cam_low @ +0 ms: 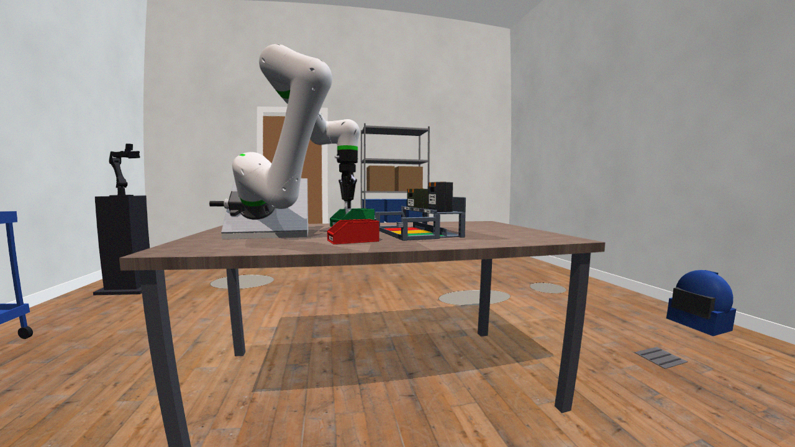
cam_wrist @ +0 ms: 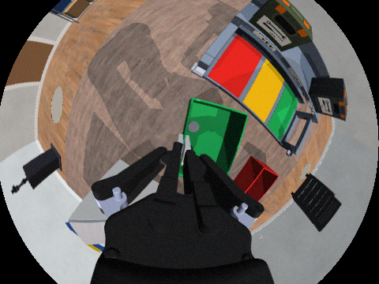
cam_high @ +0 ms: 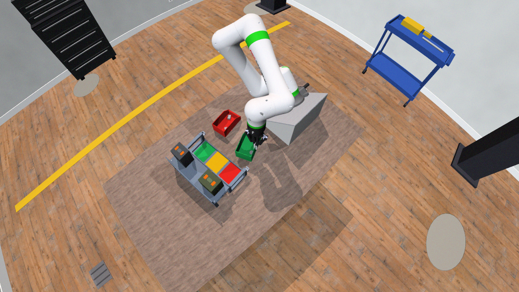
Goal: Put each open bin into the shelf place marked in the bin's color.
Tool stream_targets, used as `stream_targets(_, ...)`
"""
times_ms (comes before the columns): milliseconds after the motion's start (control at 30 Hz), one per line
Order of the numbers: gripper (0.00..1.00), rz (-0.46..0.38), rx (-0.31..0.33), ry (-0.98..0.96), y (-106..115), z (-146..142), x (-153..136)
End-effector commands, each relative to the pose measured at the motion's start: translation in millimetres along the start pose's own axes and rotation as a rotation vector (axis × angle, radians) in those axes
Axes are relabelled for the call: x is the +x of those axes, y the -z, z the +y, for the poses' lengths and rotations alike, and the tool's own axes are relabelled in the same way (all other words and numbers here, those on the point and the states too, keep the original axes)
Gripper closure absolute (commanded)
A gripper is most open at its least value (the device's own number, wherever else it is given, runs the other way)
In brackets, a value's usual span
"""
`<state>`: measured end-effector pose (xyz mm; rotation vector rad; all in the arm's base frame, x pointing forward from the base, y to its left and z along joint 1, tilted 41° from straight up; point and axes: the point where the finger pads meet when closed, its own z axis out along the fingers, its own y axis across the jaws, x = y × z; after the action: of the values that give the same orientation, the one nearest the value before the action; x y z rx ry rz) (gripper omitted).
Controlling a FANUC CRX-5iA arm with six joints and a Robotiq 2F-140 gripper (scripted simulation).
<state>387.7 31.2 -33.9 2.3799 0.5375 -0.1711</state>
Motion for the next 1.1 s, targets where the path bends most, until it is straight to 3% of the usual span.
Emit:
stream_targets(0, 1.00, 0.001, 0.000, -0.025, 0.2, 6.9, -0.4)
stream_targets(1067, 1.00, 0.001, 0.000, -0.251, 0.4, 69.6, -5.5)
